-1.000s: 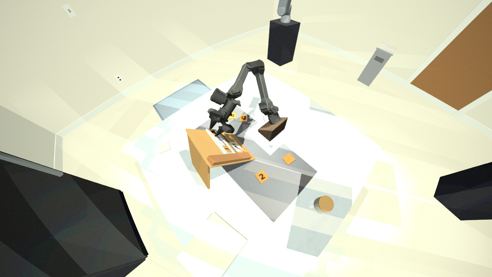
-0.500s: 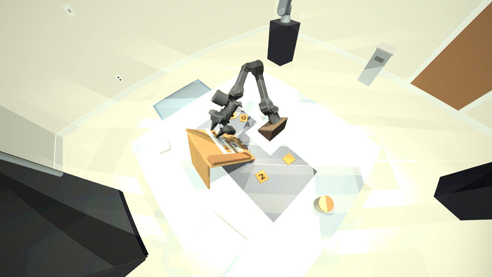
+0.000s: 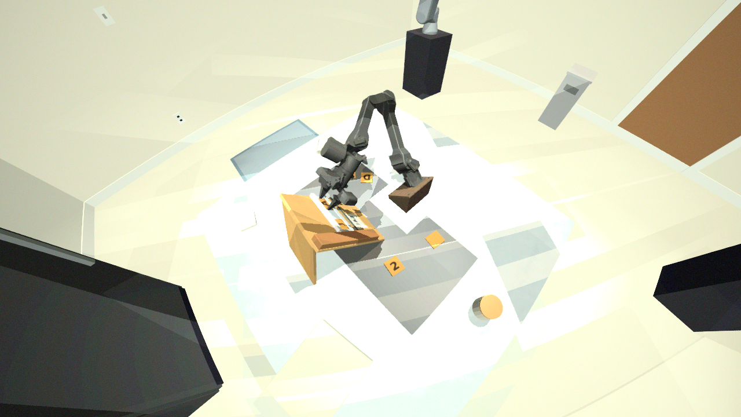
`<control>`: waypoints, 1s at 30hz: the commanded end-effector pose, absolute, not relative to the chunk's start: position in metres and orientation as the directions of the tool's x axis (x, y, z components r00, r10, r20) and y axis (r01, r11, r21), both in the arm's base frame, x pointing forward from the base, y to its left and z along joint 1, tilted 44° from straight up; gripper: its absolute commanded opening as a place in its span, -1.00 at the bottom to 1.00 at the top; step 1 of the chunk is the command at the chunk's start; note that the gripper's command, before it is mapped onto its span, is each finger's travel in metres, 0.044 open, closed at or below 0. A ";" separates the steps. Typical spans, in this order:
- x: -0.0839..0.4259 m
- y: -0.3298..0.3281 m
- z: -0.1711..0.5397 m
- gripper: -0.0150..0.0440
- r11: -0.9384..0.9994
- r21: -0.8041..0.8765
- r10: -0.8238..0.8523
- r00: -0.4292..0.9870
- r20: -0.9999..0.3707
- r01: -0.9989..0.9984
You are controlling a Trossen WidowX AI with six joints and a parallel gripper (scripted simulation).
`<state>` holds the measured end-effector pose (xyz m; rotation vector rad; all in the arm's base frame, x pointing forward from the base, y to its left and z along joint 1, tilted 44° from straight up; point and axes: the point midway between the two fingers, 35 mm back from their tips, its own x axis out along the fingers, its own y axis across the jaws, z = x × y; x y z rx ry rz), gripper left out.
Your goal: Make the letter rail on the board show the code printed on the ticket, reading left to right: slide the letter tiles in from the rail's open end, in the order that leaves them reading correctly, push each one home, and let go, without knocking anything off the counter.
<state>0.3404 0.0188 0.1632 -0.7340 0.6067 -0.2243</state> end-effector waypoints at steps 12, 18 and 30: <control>0.340 0.028 0.153 -0.49 0.729 -0.685 -0.399 0.805 -0.439 -0.012; 0.340 0.031 0.150 -0.49 0.729 -0.685 -0.399 0.805 -0.440 -0.012; 0.340 0.039 0.143 -0.49 0.729 -0.684 -0.399 0.805 -0.440 -0.012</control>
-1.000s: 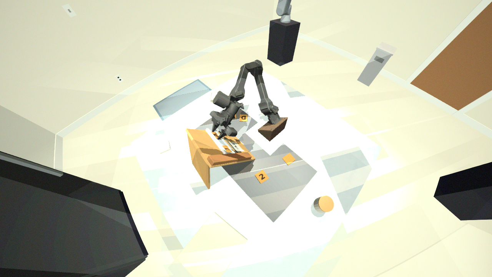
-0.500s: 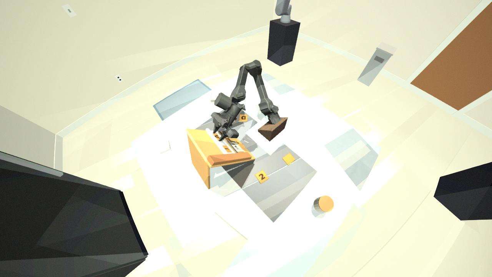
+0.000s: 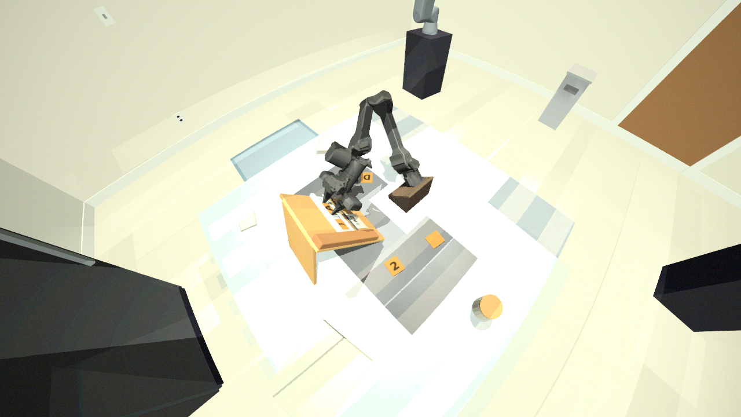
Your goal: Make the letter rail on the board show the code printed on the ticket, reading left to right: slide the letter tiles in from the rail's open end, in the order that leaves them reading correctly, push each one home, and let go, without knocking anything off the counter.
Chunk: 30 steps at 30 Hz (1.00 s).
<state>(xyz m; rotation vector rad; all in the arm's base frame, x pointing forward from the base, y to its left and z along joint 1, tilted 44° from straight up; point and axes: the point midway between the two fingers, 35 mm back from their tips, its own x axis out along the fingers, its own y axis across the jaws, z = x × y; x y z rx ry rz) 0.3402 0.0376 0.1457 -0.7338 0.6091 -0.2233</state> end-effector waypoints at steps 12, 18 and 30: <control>0.340 0.046 0.137 -0.49 0.729 -0.684 -0.399 0.805 -0.440 -0.012; 0.340 0.050 0.134 -0.49 0.729 -0.684 -0.399 0.805 -0.440 -0.013; 0.339 0.050 0.134 0.31 0.729 -0.684 -0.397 0.805 -0.441 -0.015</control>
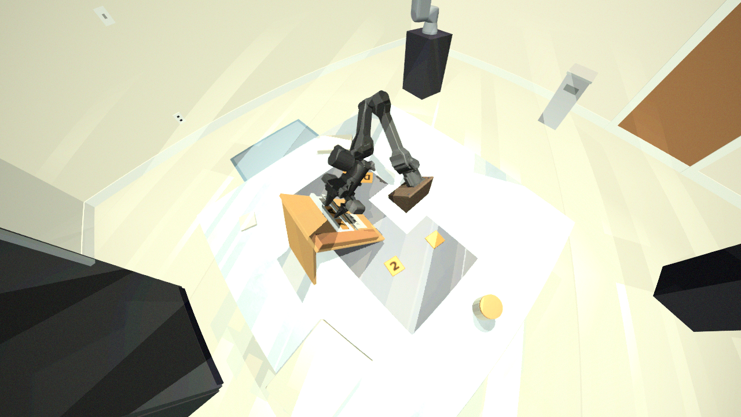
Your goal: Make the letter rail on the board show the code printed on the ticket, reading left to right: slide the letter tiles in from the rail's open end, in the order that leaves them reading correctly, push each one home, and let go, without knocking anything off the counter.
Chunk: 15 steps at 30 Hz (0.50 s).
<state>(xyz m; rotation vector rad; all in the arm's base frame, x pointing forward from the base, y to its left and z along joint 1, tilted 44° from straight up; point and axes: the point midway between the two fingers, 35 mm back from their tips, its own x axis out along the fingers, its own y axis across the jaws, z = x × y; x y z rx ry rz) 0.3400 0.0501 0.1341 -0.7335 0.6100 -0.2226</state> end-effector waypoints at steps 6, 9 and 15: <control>0.332 0.054 0.138 0.51 0.730 -0.684 -0.399 0.804 -0.441 -0.013; 0.328 0.056 0.141 0.51 0.730 -0.684 -0.399 0.804 -0.441 -0.013; 0.325 0.058 0.142 0.51 0.730 -0.684 -0.399 0.804 -0.441 -0.013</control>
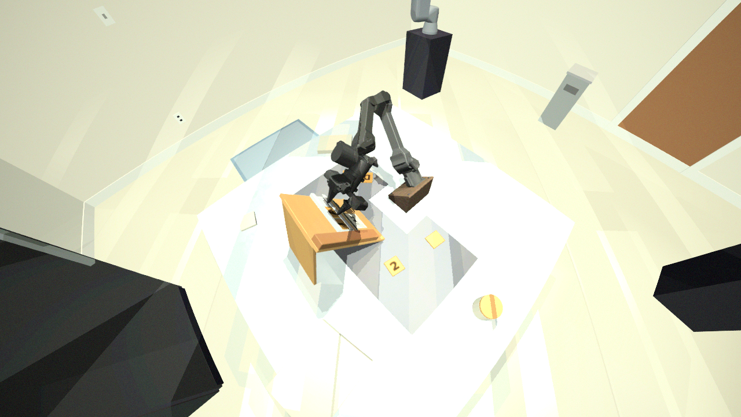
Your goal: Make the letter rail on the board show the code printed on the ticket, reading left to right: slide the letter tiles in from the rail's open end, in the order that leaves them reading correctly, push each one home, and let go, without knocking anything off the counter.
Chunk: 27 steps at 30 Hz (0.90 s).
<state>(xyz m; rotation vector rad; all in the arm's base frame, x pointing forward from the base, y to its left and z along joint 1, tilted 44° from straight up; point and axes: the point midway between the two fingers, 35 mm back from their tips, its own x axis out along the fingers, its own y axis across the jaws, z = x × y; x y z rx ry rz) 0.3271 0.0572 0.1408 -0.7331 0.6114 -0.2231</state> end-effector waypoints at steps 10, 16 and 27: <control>0.319 0.063 0.144 0.51 0.730 -0.684 -0.399 0.804 -0.442 -0.014; 0.315 0.065 0.145 0.51 0.730 -0.684 -0.399 0.804 -0.442 -0.014; 0.308 0.069 0.149 0.51 0.730 -0.683 -0.399 0.803 -0.442 -0.014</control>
